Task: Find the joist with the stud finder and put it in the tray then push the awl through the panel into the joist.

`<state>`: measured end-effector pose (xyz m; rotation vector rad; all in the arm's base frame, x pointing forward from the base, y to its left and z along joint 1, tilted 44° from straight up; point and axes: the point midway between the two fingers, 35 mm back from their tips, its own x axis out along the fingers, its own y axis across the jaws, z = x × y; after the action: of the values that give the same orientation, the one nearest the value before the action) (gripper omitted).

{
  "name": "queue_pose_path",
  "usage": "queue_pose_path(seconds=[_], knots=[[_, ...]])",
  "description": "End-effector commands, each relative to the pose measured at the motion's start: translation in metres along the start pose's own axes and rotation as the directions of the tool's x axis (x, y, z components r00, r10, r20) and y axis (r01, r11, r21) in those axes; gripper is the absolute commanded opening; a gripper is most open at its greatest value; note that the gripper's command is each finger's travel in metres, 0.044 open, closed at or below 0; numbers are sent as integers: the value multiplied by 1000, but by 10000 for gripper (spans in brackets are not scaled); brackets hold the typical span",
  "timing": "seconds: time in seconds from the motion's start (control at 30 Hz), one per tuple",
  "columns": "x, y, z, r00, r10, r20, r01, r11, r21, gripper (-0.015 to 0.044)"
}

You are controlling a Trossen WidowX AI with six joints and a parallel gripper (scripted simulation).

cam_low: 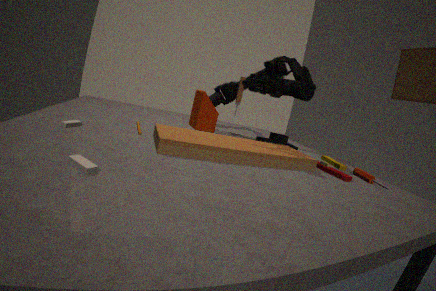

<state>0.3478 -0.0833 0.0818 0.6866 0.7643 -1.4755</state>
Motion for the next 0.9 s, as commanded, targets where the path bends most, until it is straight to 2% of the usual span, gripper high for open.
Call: queue_pose_path(seconds=[0.0, 0.2, 0.87], knots=[[-12, 14, -7, 1000, 11, 22, -12, 1000, 27, 0], [-26, 27, -21, 999, 20, 41, -22, 998, 51, 0], [-25, 29, -33, 999, 21, 40, -23, 998, 52, 0]])
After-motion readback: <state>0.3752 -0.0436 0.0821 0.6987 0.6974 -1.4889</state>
